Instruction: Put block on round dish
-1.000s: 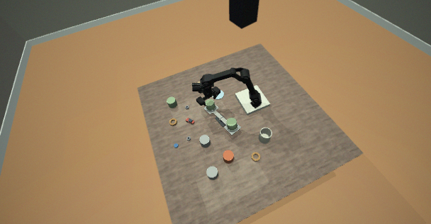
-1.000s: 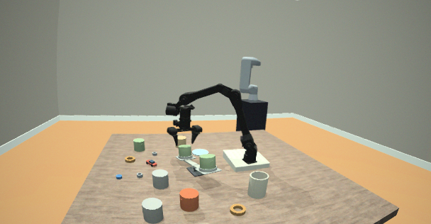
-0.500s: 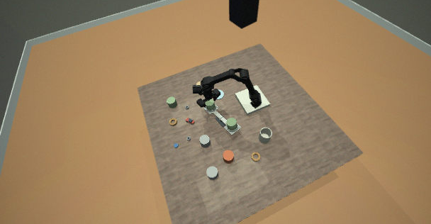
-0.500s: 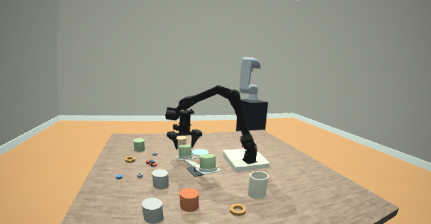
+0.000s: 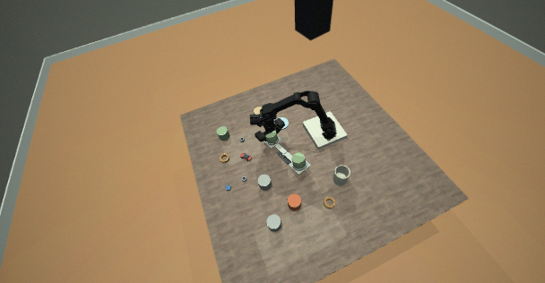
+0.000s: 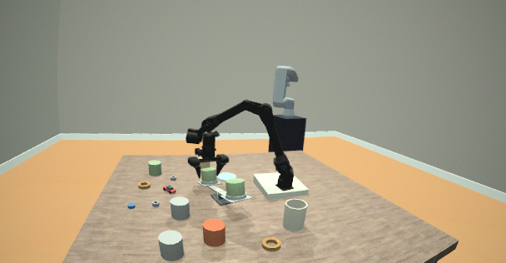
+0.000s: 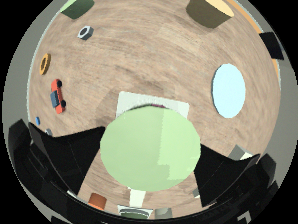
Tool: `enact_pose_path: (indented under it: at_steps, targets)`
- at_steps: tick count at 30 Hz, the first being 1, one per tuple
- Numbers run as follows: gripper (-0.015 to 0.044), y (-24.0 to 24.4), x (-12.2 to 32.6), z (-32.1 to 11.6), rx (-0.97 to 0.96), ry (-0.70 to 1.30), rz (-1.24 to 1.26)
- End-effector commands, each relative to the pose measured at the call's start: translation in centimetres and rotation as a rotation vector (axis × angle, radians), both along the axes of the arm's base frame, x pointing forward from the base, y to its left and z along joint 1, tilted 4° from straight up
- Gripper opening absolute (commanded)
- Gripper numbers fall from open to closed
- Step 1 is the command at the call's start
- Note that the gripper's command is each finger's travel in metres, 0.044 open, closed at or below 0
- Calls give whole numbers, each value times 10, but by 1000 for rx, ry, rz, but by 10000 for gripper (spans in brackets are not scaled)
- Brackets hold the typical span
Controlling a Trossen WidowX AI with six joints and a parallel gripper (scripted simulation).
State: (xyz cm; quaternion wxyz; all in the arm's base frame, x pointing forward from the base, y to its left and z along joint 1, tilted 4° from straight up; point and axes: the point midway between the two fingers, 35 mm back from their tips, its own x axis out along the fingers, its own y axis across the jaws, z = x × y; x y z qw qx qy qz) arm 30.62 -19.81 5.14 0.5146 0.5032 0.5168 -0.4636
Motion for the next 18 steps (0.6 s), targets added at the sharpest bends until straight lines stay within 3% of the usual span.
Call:
enact_pose_path:
  at_steps: [1,4,13,18]
  targets:
    - [440,1,-2,-8,5,13,-3]
    - [361,1,-2,-8,5,13,-3]
    - [301,1,-2,-8,5,13,-3]
    - [170,0,-1,-6,5,13,-3]
